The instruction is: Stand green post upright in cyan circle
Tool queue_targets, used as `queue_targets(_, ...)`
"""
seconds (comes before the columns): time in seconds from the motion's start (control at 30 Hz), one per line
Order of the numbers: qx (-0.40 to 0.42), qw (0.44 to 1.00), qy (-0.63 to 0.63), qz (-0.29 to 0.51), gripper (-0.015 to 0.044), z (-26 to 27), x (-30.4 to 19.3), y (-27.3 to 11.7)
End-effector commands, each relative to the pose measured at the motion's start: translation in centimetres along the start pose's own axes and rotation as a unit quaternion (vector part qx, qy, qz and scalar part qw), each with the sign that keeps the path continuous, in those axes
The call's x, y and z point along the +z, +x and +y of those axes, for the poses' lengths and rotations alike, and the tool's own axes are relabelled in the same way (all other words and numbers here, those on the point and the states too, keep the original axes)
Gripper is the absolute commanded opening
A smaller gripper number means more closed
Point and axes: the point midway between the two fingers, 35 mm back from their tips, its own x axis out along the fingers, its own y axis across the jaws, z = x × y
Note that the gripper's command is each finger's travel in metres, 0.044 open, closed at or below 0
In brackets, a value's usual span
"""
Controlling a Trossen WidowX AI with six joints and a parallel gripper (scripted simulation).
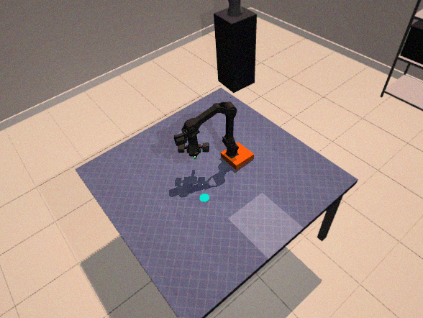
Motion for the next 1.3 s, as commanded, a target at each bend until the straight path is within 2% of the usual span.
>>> queue_targets(0.0, 0.001, 1.0, -0.005, -0.002, 0.0023, -0.1, 0.8, -0.2)
queue_targets(1.27, -0.007, 0.997, -0.072, -0.007, 0.0023, 0.1, 11.1, -1.9)
